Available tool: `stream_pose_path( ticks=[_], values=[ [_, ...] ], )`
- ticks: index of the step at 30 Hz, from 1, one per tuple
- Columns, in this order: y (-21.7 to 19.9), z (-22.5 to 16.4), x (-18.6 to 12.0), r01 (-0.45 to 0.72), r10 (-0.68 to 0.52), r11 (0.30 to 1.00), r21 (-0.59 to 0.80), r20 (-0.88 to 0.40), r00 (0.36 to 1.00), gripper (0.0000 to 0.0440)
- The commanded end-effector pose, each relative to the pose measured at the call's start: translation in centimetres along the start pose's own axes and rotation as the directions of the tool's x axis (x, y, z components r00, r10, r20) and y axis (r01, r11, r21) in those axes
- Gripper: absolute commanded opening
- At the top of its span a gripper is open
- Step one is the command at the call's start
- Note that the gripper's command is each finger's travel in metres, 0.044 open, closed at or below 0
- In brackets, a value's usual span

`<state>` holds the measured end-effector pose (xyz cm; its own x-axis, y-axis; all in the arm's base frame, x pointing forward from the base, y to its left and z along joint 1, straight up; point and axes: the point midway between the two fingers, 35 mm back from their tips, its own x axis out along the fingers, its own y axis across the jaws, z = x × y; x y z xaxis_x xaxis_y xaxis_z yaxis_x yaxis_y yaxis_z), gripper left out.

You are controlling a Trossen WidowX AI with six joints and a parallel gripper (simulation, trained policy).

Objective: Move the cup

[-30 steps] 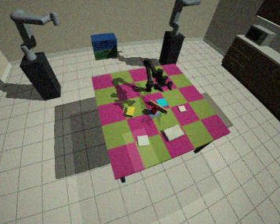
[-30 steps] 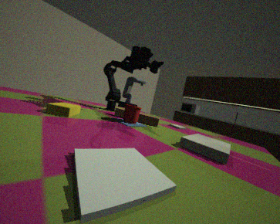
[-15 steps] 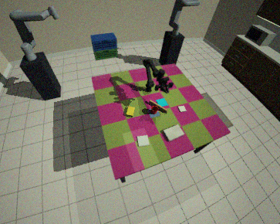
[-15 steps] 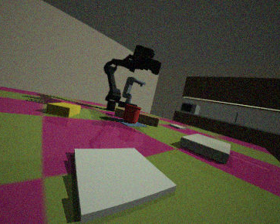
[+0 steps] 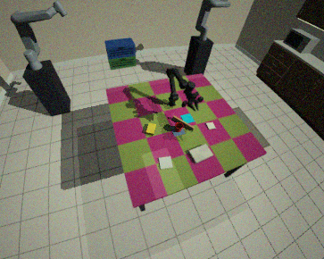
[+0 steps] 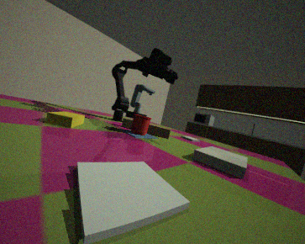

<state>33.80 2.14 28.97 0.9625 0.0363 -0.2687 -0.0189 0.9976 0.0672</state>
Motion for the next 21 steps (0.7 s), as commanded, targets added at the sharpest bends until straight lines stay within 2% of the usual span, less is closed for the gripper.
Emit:
stream_pose_path(
  ticks=[1,21],
  values=[
    [0.3,-0.3,0.5,0.001,-0.001,1.000,0.016,-0.047,0.999,0.0113],
    [1.8,-2.7,2.5,0.029,-0.003,0.997,0.071,-0.349,0.937,0.0094]
  ],
)
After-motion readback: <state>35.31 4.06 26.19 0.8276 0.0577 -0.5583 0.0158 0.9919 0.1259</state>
